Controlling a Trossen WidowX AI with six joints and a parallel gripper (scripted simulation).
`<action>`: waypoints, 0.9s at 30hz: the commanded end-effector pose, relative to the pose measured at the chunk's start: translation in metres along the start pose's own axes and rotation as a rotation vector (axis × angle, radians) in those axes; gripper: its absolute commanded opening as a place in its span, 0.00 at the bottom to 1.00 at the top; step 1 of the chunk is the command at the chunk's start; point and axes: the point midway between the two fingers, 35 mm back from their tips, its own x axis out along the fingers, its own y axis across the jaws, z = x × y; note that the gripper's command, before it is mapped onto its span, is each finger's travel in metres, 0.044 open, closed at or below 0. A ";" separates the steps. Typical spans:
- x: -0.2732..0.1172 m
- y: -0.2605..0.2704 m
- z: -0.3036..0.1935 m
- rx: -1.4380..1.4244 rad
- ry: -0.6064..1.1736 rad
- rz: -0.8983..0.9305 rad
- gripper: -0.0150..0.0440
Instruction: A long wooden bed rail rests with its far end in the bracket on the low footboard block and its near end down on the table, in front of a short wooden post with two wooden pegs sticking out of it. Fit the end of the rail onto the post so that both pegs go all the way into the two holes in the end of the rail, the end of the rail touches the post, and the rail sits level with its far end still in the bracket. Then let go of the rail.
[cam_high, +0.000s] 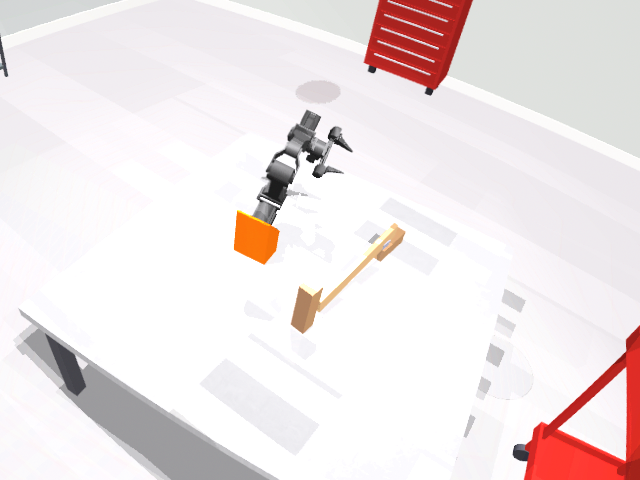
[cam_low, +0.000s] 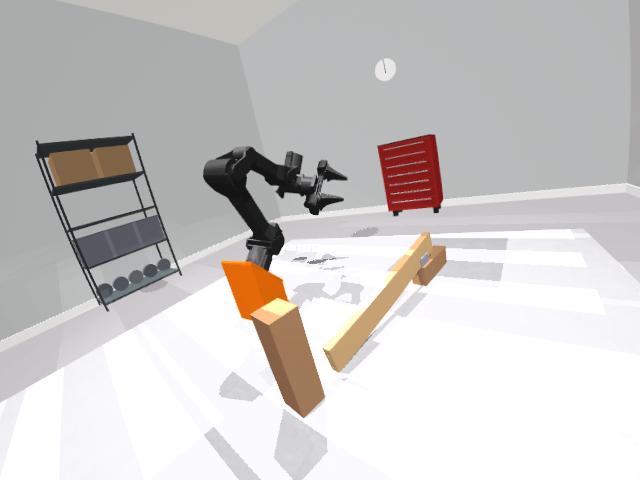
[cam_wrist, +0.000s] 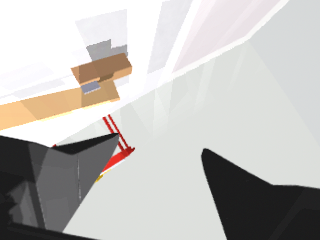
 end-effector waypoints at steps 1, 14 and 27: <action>0.000 0.000 0.000 -0.004 0.000 -0.001 0.98; 0.059 0.014 0.047 -0.443 0.028 0.164 1.00; 0.147 0.134 0.000 -0.536 -0.002 0.786 1.00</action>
